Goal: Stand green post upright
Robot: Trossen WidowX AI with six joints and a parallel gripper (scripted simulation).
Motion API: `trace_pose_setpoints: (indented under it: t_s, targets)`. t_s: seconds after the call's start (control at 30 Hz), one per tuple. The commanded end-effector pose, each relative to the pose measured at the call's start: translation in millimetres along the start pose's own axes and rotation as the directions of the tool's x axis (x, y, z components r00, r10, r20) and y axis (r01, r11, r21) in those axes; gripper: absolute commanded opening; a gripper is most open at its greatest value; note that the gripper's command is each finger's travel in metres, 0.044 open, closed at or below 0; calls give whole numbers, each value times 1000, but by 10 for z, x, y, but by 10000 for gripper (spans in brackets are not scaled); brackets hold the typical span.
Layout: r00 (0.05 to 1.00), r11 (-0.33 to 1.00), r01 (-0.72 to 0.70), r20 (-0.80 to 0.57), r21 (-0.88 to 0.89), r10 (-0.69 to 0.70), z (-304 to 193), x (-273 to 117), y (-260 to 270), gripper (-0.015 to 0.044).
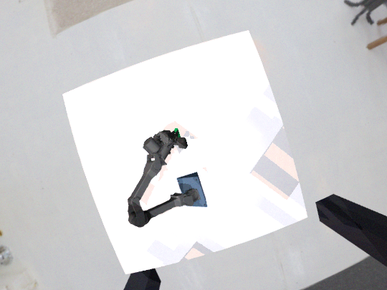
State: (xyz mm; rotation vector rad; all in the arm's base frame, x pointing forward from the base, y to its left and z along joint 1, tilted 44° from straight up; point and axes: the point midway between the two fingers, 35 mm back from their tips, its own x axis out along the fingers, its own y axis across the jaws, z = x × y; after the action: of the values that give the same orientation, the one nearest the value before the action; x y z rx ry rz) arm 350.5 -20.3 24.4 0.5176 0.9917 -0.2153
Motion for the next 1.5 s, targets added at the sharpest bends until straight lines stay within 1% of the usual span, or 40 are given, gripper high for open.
trace_pose_setpoints:
  t_s: [0.0, 0.73, 1.47]
  targets:
    - [1000, 1000, 5, 30, 12, -5, -1, -11, -5, 23]
    - [984, 998, -9, 177, 54, -1, 5, -83, 27, 23]
    - [947, 993, -50, 320, 106, 13, 1, -202, 54, 23]
